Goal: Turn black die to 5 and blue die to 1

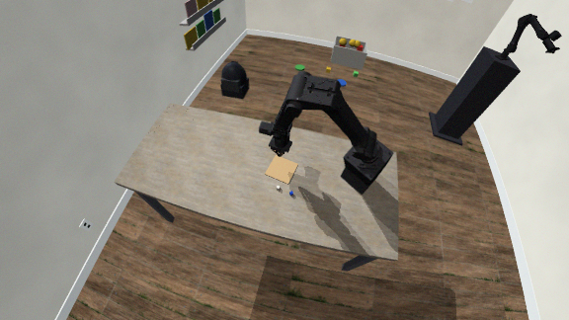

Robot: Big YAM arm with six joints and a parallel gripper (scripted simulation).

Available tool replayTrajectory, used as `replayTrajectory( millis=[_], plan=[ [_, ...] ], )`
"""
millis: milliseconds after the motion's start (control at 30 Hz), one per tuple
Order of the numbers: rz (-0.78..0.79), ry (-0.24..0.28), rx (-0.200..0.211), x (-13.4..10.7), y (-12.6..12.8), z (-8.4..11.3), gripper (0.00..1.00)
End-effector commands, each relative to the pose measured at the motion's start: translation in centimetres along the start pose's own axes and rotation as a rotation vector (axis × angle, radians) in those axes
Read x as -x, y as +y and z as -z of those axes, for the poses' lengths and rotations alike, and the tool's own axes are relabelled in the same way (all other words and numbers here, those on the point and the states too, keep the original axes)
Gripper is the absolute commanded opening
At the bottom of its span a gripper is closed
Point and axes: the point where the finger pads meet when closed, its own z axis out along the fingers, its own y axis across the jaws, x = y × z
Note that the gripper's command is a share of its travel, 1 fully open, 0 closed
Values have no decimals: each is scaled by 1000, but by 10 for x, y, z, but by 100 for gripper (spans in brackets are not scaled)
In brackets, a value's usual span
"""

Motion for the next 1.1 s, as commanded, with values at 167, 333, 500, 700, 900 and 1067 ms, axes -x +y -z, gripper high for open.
replayTrajectory(
  millis=[167,333,500,700,900,1067],
  plan=[
    [63,12,36,-20,17,10,12],
    [45,8,31,-12,15,6,12],
    [51,11,18,-19,13,-10,12],
    [50,11,17,-19,12,-24,12],
    [49,11,14,-19,10,-52,12],
    [48,11,11,-19,8,-76,12]
  ],
)
